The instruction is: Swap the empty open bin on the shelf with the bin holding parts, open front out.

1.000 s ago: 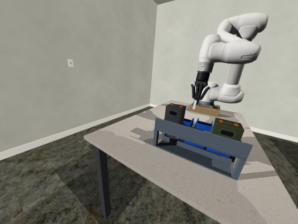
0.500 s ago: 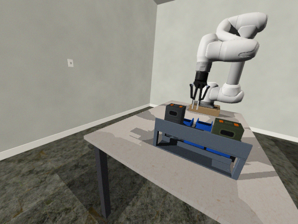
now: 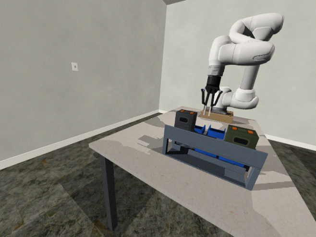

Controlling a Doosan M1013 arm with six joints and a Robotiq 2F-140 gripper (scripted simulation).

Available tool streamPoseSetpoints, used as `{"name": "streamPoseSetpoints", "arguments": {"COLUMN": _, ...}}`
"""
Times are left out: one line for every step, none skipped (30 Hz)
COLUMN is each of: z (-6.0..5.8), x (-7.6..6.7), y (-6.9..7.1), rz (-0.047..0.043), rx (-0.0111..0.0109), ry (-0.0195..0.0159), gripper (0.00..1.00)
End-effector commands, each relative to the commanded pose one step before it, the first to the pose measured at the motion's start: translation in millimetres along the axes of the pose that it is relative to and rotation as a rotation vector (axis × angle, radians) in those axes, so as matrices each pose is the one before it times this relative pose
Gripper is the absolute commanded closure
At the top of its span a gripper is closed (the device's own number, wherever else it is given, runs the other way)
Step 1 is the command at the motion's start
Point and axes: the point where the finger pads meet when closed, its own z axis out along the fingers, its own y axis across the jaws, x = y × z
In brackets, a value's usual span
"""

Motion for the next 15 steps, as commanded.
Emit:
{"name": "streamPoseSetpoints", "arguments": {"z": -0.11, "x": 0.02, "y": 0.02, "rz": -0.00002, "rx": -0.00017, "ry": -0.00012, "gripper": 0.76}}
{"name": "streamPoseSetpoints", "arguments": {"z": 0.00, "x": 0.00, "y": 0.00, "rz": 0.00000, "rx": 0.00000, "ry": 0.00000, "gripper": 0.76}}
{"name": "streamPoseSetpoints", "arguments": {"z": 0.00, "x": 0.00, "y": 0.00, "rz": 0.00000, "rx": 0.00000, "ry": 0.00000, "gripper": 0.76}}
{"name": "streamPoseSetpoints", "arguments": {"z": 0.00, "x": 0.00, "y": 0.00, "rz": 0.00000, "rx": 0.00000, "ry": 0.00000, "gripper": 0.76}}
{"name": "streamPoseSetpoints", "arguments": {"z": 0.00, "x": 0.00, "y": 0.00, "rz": 0.00000, "rx": 0.00000, "ry": 0.00000, "gripper": 0.76}}
{"name": "streamPoseSetpoints", "arguments": {"z": 0.00, "x": 0.00, "y": 0.00, "rz": 0.00000, "rx": 0.00000, "ry": 0.00000, "gripper": 0.76}}
{"name": "streamPoseSetpoints", "arguments": {"z": 0.02, "x": 0.00, "y": 0.00, "rz": 0.00000, "rx": 0.00000, "ry": 0.00000, "gripper": 0.76}}
{"name": "streamPoseSetpoints", "arguments": {"z": 0.06, "x": 0.00, "y": 0.00, "rz": 0.00000, "rx": 0.00000, "ry": 0.00000, "gripper": 0.76}}
{"name": "streamPoseSetpoints", "arguments": {"z": 0.11, "x": 0.00, "y": 0.00, "rz": 0.00000, "rx": 0.00000, "ry": 0.00000, "gripper": 0.76}}
{"name": "streamPoseSetpoints", "arguments": {"z": 0.17, "x": 0.00, "y": 0.00, "rz": -0.00001, "rx": 0.00000, "ry": 0.00000, "gripper": 0.76}}
{"name": "streamPoseSetpoints", "arguments": {"z": 0.25, "x": 0.00, "y": 0.00, "rz": -0.00001, "rx": -0.00001, "ry": 0.00000, "gripper": 0.76}}
{"name": "streamPoseSetpoints", "arguments": {"z": 0.33, "x": 0.00, "y": 0.00, "rz": -0.00001, "rx": -0.00001, "ry": 0.00000, "gripper": 0.76}}
{"name": "streamPoseSetpoints", "arguments": {"z": 0.42, "x": 0.00, "y": 0.00, "rz": -0.00001, "rx": -0.00001, "ry": 0.00000, "gripper": 0.76}}
{"name": "streamPoseSetpoints", "arguments": {"z": 0.52, "x": 0.00, "y": 0.00, "rz": -0.00002, "rx": -0.00001, "ry": 0.00000, "gripper": 0.76}}
{"name": "streamPoseSetpoints", "arguments": {"z": 0.63, "x": 0.00, "y": 0.00, "rz": -0.00002, "rx": -0.00002, "ry": 0.00000, "gripper": 0.76}}
